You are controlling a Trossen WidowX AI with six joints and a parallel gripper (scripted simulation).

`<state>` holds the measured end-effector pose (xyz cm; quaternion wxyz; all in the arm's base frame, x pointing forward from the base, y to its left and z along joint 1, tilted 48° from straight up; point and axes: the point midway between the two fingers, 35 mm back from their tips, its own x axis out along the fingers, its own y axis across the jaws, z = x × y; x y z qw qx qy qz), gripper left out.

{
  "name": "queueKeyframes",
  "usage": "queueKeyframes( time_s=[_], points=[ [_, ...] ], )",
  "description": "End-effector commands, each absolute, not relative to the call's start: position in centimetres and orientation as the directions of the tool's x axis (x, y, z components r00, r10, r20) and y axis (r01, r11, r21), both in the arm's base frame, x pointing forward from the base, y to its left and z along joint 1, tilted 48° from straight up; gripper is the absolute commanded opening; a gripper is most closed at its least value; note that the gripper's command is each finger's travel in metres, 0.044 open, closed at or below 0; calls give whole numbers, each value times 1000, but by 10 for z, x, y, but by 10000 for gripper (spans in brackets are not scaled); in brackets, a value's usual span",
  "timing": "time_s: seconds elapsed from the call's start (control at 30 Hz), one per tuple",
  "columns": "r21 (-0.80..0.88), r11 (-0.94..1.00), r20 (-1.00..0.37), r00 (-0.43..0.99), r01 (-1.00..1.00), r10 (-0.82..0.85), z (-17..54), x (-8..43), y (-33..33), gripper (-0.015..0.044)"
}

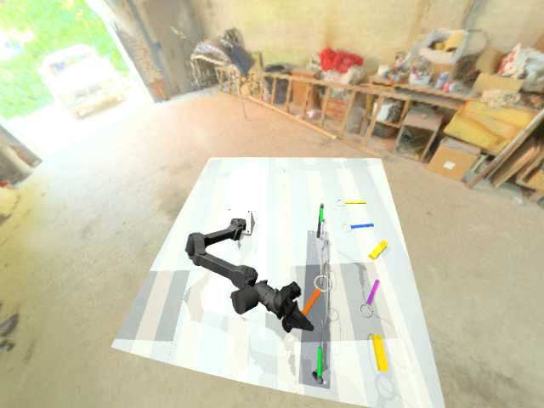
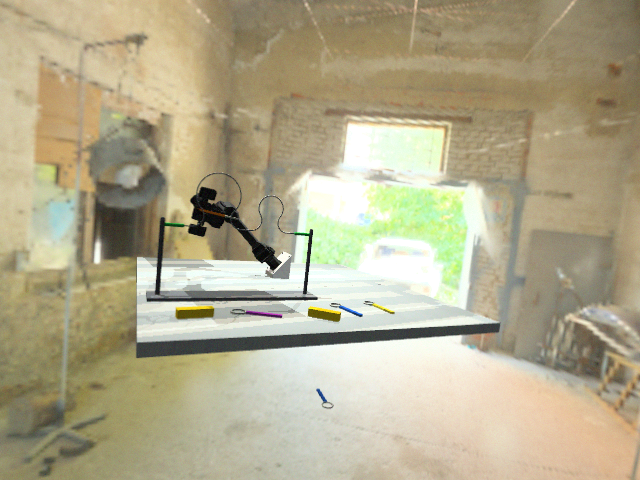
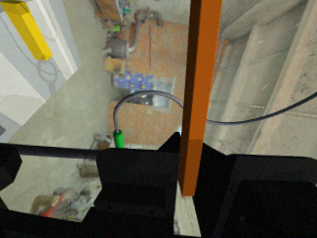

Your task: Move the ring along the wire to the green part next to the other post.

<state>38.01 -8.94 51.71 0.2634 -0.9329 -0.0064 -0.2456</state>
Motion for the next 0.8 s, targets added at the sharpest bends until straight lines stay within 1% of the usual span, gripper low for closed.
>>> queueKeyframes(
  time_s=[0.0, 0.4, 0.77],
  points=[
    [-580, -802, 454, 874, 144, -171, 510, 376, -102, -150],
    [-791, -597, 372, 879, 132, -298, 476, 377, -133, -150],
    [-925, -361, 266, 882, 119, -390, 438, 378, -152, -150]
  ],
)
